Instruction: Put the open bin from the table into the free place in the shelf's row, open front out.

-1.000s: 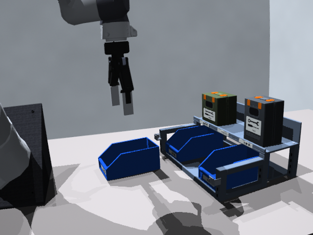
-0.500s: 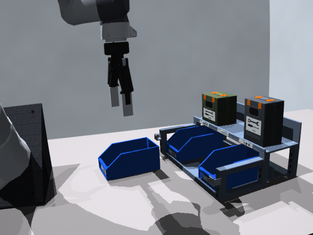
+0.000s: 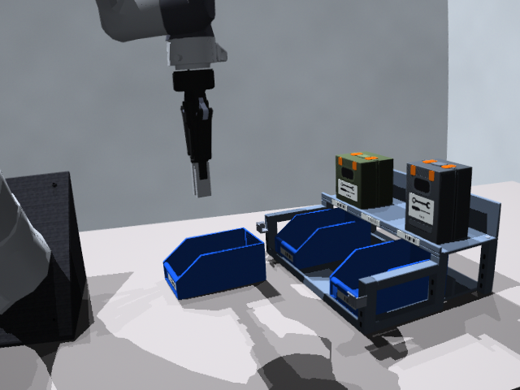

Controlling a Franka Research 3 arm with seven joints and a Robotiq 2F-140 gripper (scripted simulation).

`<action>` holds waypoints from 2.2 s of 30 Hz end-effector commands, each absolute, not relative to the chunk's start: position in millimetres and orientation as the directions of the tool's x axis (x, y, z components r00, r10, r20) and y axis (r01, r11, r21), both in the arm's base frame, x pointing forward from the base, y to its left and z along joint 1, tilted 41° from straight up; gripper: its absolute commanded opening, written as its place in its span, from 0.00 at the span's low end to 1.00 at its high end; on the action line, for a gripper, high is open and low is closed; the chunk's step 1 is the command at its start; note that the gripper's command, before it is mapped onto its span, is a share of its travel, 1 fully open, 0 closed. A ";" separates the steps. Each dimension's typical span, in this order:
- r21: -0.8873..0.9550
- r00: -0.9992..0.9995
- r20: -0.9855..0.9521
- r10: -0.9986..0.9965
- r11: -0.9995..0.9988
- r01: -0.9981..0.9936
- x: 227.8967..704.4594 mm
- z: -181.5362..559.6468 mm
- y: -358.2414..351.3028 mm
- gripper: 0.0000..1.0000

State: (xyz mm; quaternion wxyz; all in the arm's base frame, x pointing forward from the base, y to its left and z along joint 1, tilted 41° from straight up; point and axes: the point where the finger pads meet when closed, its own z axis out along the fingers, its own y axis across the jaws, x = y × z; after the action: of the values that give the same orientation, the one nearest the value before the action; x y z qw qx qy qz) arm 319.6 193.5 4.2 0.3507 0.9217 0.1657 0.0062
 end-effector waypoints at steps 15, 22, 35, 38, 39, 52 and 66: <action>0.645 0.943 -0.109 0.314 -0.699 0.307 318.9 4.3 193.9 0.00; 0.645 0.943 -0.109 0.314 -0.699 0.307 318.9 4.3 193.9 0.00; 0.645 0.943 -0.109 0.314 -0.699 0.307 318.9 4.3 193.9 0.15; 0.645 0.943 -0.109 0.314 -0.699 0.307 318.9 4.3 193.9 0.15; 0.645 0.943 -0.109 0.314 -0.699 0.307 318.9 4.3 193.9 0.15; 0.645 0.943 -0.109 0.314 -0.699 0.307 318.9 4.3 193.9 0.15; 0.645 0.943 -0.109 0.314 -0.699 0.307 319.0 4.0 193.7 0.15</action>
State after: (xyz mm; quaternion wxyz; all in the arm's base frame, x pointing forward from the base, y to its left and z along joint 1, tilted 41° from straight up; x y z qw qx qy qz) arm 319.5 193.5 4.2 0.3505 0.9217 0.1660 0.0060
